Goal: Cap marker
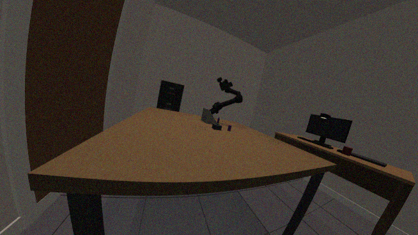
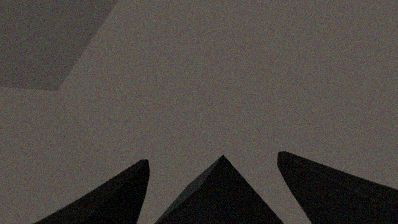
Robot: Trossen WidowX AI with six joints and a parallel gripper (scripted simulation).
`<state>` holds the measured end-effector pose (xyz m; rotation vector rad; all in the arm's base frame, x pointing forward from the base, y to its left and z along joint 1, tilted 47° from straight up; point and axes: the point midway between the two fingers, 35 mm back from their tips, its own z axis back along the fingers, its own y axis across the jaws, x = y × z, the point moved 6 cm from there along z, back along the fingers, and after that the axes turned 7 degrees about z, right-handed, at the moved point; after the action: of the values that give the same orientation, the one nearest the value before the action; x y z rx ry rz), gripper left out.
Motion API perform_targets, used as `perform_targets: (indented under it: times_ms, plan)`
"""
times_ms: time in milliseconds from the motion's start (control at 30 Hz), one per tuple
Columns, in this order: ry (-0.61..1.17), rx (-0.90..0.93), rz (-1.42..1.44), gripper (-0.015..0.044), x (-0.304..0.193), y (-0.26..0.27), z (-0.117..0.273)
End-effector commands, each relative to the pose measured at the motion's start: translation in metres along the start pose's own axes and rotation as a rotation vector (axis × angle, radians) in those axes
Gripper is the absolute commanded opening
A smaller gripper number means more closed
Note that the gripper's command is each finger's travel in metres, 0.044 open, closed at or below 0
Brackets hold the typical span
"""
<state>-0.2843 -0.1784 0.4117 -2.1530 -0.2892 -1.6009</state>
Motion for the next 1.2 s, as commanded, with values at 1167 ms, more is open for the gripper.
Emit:
perform_targets:
  times_ms: [1167]
  plan:
    - [0.251,1.773,0.444,0.0238,-0.038,0.322,0.286]
